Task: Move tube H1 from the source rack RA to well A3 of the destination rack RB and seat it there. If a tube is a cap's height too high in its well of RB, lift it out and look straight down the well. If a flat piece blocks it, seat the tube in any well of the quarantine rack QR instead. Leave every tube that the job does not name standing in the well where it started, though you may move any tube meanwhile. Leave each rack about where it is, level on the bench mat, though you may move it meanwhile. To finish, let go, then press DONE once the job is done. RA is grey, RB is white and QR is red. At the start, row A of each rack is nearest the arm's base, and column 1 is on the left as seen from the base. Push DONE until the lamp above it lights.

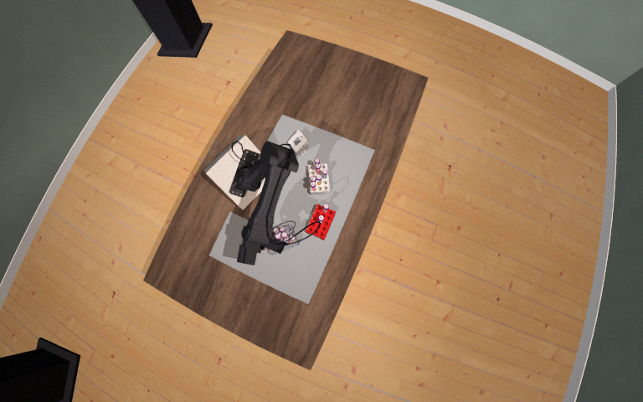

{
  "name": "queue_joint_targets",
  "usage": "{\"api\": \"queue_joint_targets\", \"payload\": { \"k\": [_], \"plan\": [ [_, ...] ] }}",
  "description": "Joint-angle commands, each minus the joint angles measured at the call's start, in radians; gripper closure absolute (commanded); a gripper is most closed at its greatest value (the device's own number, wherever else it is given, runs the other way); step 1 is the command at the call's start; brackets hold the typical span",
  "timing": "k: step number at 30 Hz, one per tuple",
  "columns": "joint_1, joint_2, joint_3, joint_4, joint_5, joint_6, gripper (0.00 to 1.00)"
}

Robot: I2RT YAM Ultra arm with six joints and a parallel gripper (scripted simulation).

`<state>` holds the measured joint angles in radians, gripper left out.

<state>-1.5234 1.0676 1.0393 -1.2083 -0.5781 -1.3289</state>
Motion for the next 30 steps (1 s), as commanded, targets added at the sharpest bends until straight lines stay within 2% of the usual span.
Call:
{"api": "queue_joint_targets", "payload": {
  "k": [1,12,14,15,18,20,21,27,30],
  "plan": [
    [0.018,-0.03,-0.028,0.054,0.009,0.039,0.7],
    [0.078,-0.002,-0.087,0.159,0.033,0.105,0.7],
    [0.078,-0.002,-0.087,0.159,0.033,0.105,0.7],
    [0.083,0.005,-0.051,0.168,0.03,0.111,0.7],
    [0.098,0.018,-0.11,0.196,0.042,0.126,0.7],
    [0.1,0.019,-0.115,0.203,0.039,0.129,0.7],
    [0.09,0.019,-0.091,0.206,0.035,0.13,0.7],
    [0.104,-0.017,-0.127,0.219,0.039,0.137,0.7],
    [0.103,-0.02,-0.106,0.222,0.04,0.139,0.7]
  ]
}}
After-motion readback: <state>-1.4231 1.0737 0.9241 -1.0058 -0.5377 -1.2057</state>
